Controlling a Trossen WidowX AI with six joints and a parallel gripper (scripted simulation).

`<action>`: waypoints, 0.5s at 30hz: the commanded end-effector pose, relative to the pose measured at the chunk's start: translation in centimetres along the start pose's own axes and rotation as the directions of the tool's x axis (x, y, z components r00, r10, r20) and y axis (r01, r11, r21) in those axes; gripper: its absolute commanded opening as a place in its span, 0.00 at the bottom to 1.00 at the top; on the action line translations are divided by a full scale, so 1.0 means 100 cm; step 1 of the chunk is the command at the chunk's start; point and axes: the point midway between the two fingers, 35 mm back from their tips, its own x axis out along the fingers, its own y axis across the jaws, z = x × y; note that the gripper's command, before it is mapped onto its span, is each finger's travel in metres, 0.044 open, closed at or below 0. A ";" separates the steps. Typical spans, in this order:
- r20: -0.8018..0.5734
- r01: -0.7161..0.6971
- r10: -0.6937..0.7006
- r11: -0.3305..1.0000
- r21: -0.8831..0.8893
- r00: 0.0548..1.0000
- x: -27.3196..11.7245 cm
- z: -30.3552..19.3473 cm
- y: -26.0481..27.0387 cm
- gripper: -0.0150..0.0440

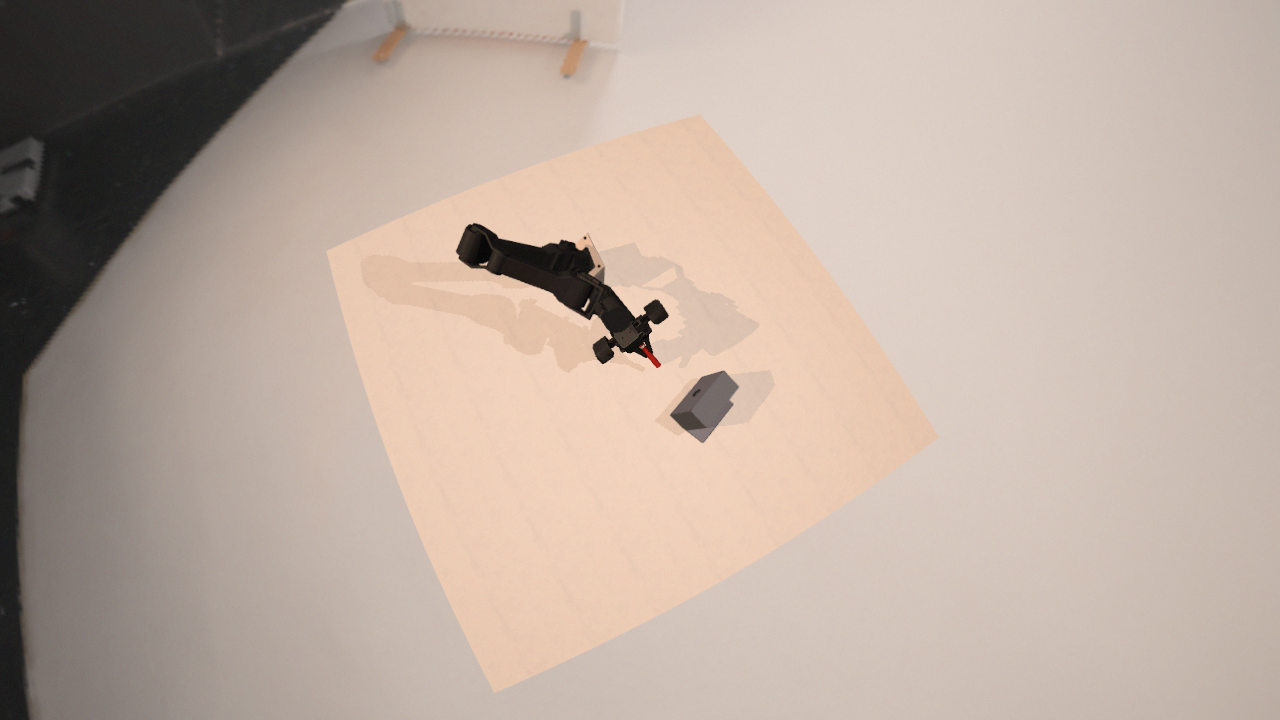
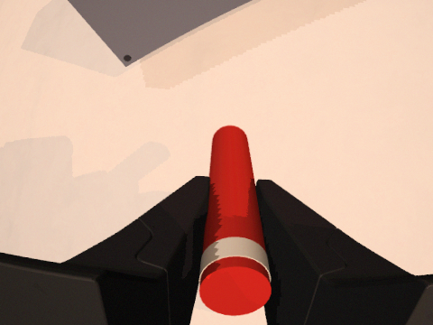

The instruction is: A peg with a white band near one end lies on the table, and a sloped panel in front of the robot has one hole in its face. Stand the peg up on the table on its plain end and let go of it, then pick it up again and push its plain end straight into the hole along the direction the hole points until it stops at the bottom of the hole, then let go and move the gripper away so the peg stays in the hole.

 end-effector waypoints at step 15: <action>0.091 -0.045 0.039 0.997 0.057 0.995 0.004 0.004 0.008 0.25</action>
